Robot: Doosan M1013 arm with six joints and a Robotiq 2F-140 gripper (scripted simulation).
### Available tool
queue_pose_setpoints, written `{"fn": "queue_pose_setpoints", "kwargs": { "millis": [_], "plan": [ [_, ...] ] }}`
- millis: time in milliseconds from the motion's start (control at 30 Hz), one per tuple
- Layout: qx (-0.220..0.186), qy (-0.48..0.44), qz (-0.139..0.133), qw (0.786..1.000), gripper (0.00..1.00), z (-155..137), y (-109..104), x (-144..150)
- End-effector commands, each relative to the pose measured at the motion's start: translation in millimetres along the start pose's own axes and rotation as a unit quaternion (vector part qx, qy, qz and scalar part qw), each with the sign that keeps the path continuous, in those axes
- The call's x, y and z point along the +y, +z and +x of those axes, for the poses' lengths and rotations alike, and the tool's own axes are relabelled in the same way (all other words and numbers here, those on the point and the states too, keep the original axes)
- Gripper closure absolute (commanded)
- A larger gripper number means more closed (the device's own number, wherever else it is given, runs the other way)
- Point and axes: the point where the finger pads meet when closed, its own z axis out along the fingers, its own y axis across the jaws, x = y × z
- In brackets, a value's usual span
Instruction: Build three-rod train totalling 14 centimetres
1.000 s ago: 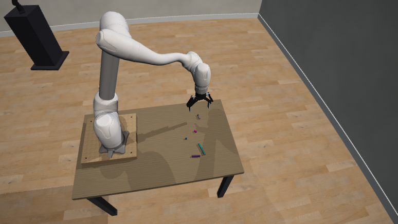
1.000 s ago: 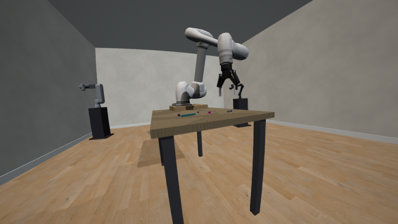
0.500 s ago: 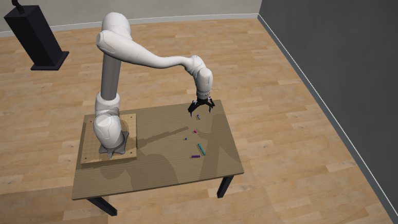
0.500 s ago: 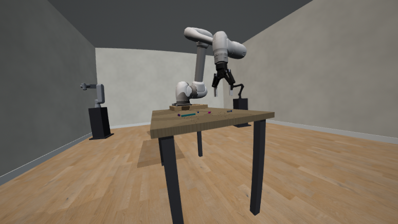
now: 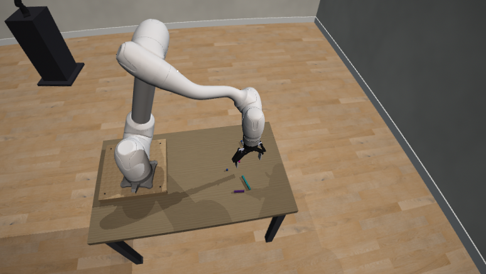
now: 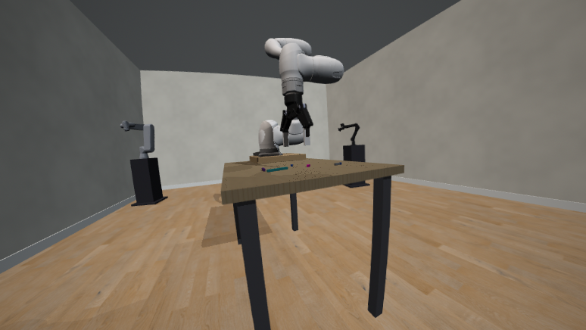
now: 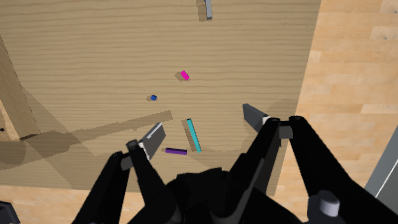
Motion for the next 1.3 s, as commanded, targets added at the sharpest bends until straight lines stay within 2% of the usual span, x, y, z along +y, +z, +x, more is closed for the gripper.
{"fn": "queue_pose_setpoints", "kwargs": {
  "millis": [0, 33, 133, 233, 267, 1267],
  "plan": [
    [-0.001, -0.008, -0.003, 1.0, 0.0, -20, 0, -9],
    [-0.001, -0.015, -0.003, 1.0, 0.0, -42, 2, -21],
    [-0.001, -0.023, -0.004, 1.0, 0.0, -69, 5, -37],
    [-0.001, -0.025, -0.004, 1.0, 0.0, -73, 5, -39],
    [-0.001, -0.025, -0.004, 1.0, 0.85, -73, 5, -39],
    [-0.001, -0.025, -0.004, 1.0, 0.85, -73, 5, -39]
  ]
}}
